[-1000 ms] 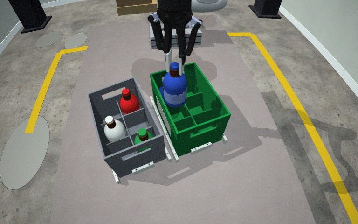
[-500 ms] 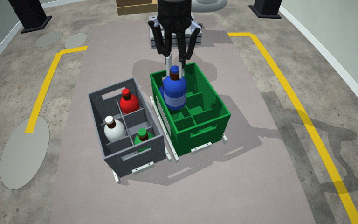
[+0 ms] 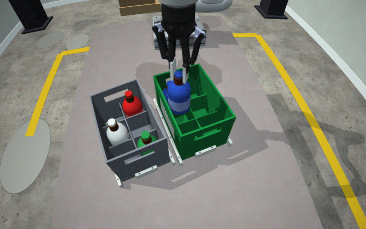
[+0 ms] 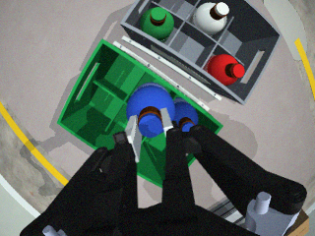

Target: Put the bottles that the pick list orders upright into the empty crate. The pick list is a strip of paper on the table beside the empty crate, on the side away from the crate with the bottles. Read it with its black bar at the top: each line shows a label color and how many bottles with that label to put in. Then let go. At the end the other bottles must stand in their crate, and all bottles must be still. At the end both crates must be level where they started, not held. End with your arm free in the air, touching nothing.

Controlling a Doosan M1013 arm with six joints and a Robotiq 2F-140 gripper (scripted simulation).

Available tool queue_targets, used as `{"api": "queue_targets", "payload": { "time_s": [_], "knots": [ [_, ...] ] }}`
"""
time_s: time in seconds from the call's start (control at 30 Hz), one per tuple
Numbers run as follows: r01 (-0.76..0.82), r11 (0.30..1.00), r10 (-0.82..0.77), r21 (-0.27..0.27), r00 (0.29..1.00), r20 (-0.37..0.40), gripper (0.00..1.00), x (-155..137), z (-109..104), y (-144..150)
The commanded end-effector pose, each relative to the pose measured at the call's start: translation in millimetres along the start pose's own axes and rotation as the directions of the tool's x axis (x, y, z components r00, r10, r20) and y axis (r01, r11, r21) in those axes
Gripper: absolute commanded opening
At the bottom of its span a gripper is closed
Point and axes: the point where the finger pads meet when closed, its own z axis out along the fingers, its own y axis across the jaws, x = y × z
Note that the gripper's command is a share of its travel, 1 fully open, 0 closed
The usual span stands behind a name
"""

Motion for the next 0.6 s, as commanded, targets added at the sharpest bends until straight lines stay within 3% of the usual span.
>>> {"api": "queue_targets", "payload": {
  "time_s": [0.0, 0.57],
  "knots": [
    [0.0, 1.0, 0.0, 0.0, 1.0, 0.0, 0.0, 0.0, 3.7, 0.0],
    [0.0, 1.0, 0.0, 0.0, 1.0, 0.0, 0.0, 0.0, 18.7, 0.0]
  ]
}}
